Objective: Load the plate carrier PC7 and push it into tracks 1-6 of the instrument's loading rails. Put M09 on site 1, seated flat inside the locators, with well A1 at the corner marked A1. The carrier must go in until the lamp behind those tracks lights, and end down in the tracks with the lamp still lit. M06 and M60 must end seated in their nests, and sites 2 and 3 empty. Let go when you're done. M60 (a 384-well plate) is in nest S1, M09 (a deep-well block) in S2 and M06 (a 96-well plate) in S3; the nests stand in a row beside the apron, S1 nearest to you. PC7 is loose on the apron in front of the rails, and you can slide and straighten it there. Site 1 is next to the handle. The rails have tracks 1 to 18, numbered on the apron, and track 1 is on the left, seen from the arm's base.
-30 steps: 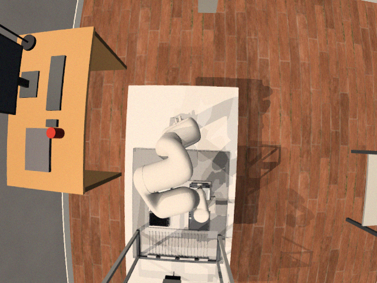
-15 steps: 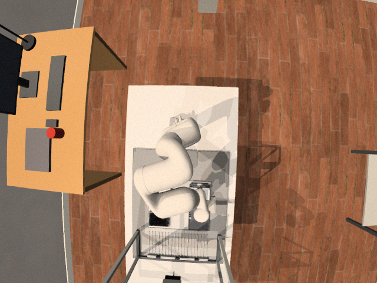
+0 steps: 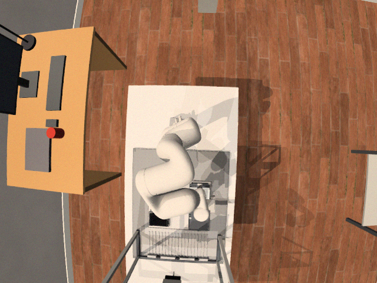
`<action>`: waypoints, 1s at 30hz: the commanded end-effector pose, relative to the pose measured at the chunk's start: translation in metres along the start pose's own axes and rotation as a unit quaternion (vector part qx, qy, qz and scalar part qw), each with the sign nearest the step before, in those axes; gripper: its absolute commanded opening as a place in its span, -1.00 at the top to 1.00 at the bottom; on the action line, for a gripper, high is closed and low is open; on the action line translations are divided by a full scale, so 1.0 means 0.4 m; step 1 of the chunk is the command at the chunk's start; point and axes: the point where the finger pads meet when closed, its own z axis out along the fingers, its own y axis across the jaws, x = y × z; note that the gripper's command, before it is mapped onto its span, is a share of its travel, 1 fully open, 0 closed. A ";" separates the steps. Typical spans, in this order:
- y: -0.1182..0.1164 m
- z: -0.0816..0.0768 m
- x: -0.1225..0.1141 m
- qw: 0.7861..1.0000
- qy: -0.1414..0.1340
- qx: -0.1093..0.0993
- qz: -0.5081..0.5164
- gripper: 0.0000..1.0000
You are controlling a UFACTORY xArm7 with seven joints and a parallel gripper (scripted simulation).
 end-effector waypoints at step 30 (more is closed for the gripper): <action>0.004 0.007 0.002 1.000 0.001 -0.002 0.000 -1.00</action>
